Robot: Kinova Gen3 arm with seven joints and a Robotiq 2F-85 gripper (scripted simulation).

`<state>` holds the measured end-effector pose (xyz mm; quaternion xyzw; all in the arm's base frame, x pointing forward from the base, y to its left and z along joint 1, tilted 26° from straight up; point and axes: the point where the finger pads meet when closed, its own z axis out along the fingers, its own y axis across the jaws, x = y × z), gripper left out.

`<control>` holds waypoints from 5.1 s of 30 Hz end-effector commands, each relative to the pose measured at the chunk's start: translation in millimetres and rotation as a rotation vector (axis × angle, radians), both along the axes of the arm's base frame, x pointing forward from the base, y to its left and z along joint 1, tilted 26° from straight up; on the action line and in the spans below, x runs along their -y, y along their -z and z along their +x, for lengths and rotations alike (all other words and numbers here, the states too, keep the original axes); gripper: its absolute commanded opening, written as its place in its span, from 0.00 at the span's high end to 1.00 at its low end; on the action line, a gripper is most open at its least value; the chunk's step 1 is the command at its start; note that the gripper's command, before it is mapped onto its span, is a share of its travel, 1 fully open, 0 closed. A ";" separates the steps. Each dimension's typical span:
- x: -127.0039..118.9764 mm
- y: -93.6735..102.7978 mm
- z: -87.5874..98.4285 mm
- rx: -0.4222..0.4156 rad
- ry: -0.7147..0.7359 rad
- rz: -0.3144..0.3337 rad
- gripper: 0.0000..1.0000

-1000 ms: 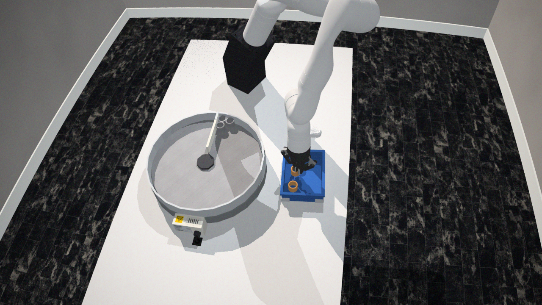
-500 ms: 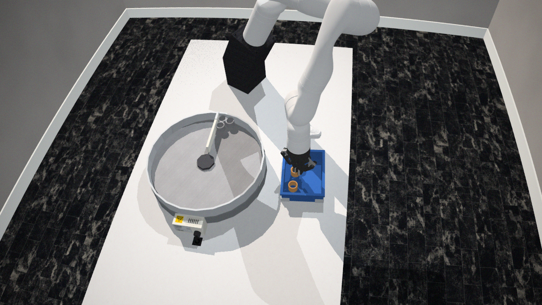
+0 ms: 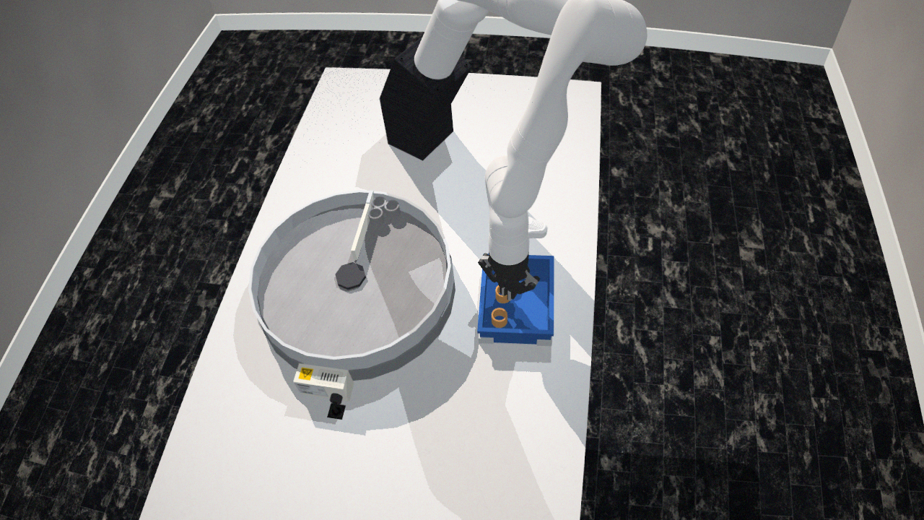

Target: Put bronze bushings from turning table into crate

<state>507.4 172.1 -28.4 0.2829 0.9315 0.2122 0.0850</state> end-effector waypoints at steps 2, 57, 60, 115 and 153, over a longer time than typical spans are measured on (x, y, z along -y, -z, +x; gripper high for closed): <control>-0.5 1.0 1.0 0.001 0.001 0.000 1.00; -1.0 2.2 1.5 0.000 0.001 0.000 0.84; -1.0 2.2 1.5 0.000 0.001 0.000 0.84; 0.5 -2.4 0.2 0.000 0.001 0.000 0.84; 3.7 -12.3 -2.6 0.000 0.001 0.000 0.84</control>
